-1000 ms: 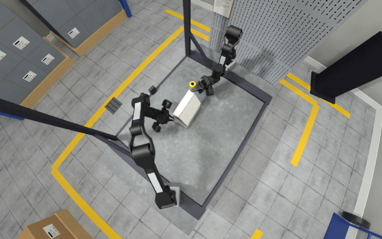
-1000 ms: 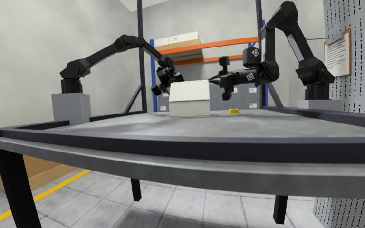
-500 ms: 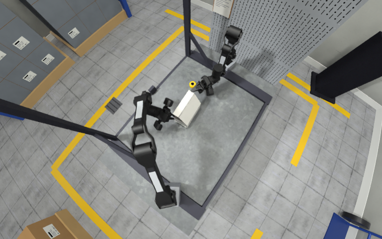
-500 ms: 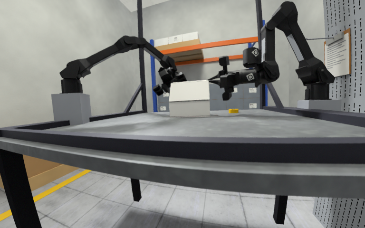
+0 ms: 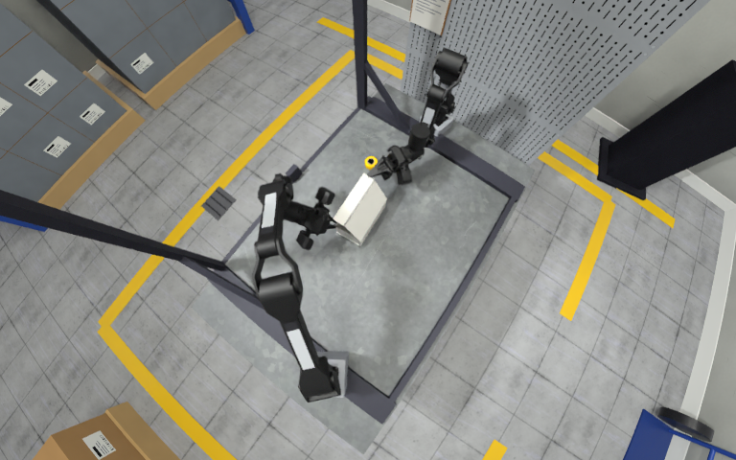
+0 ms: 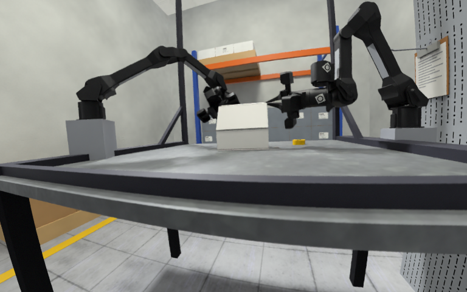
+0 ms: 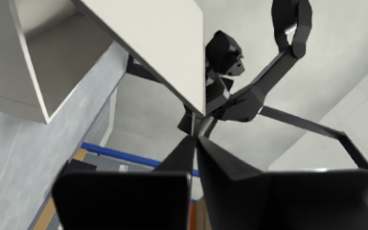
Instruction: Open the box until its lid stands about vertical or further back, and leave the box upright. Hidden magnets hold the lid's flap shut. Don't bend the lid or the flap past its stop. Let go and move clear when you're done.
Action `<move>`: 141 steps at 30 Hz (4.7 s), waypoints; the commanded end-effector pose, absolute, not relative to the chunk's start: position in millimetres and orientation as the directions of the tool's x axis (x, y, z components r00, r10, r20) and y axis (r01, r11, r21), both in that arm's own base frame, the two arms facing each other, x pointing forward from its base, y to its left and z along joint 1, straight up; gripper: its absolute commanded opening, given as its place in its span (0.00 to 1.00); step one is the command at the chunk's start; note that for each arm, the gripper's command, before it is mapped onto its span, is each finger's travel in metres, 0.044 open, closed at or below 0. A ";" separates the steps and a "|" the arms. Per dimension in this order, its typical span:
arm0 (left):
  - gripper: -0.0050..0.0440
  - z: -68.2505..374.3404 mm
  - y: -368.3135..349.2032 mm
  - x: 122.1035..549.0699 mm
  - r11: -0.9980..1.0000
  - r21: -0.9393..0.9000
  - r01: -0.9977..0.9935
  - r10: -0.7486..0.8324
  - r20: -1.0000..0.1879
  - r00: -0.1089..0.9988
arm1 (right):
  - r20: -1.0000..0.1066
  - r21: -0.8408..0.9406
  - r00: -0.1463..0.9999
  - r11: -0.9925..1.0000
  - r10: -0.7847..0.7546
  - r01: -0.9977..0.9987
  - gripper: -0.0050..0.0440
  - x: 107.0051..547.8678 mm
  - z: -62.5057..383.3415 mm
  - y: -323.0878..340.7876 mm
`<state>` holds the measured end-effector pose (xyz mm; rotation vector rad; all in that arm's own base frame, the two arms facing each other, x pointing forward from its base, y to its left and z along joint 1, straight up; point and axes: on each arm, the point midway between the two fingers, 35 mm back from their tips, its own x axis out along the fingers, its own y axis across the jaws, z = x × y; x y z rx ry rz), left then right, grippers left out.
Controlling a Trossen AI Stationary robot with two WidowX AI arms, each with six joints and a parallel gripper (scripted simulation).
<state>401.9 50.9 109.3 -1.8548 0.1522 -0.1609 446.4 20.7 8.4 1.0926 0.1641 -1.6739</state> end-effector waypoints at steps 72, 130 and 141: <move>0.12 122.2 57.4 400.2 -0.282 -0.959 0.009 -0.190 0.065 0.980 | -0.725 0.416 0.021 -0.413 -0.689 0.810 0.15 451.6 -27.1 22.1; 0.12 136.9 90.5 392.2 -0.280 -0.959 0.042 -0.189 0.098 0.977 | -0.725 0.416 0.021 -0.413 -0.689 0.810 0.15 451.6 -27.1 22.1; 0.12 137.1 96.5 390.7 -0.281 -0.959 0.043 -0.188 0.099 0.977 | -0.725 0.416 0.021 -0.413 -0.689 0.810 0.15 451.6 -27.1 22.1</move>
